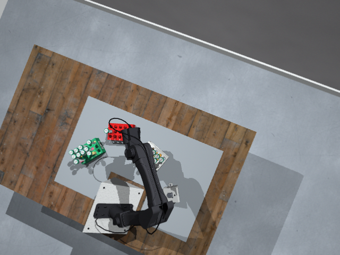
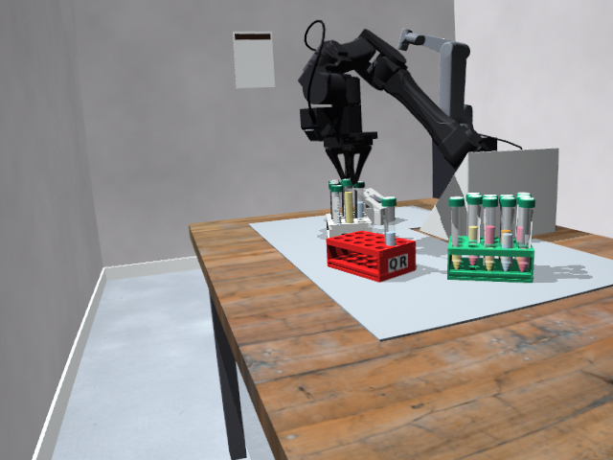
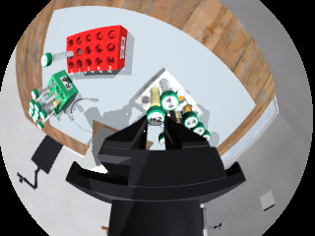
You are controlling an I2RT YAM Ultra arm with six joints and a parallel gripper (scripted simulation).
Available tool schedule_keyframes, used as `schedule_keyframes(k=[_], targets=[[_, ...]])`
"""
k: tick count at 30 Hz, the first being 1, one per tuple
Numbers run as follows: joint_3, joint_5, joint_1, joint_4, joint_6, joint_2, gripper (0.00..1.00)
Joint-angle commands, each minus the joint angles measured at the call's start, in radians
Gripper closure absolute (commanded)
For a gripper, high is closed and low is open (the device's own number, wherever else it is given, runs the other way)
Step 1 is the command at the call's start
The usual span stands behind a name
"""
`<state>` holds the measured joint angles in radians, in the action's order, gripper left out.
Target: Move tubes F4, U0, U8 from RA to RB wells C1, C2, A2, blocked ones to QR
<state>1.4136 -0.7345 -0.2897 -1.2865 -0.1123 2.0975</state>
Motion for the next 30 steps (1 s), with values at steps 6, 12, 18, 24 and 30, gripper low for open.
schedule_keyframes(k=[6, 12, 18, 24, 30], targets=[[0.041, 0.022, -0.043, -0.035, -0.019, -0.031, 1.0], [0.046, 0.023, -0.047, -0.044, -0.024, -0.031, 1.0], [0.045, 0.023, -0.047, -0.045, -0.025, -0.032, 1.0], [0.045, 0.023, -0.047, -0.045, -0.025, -0.032, 1.0], [0.044, 0.023, -0.048, -0.045, -0.025, -0.033, 1.0]])
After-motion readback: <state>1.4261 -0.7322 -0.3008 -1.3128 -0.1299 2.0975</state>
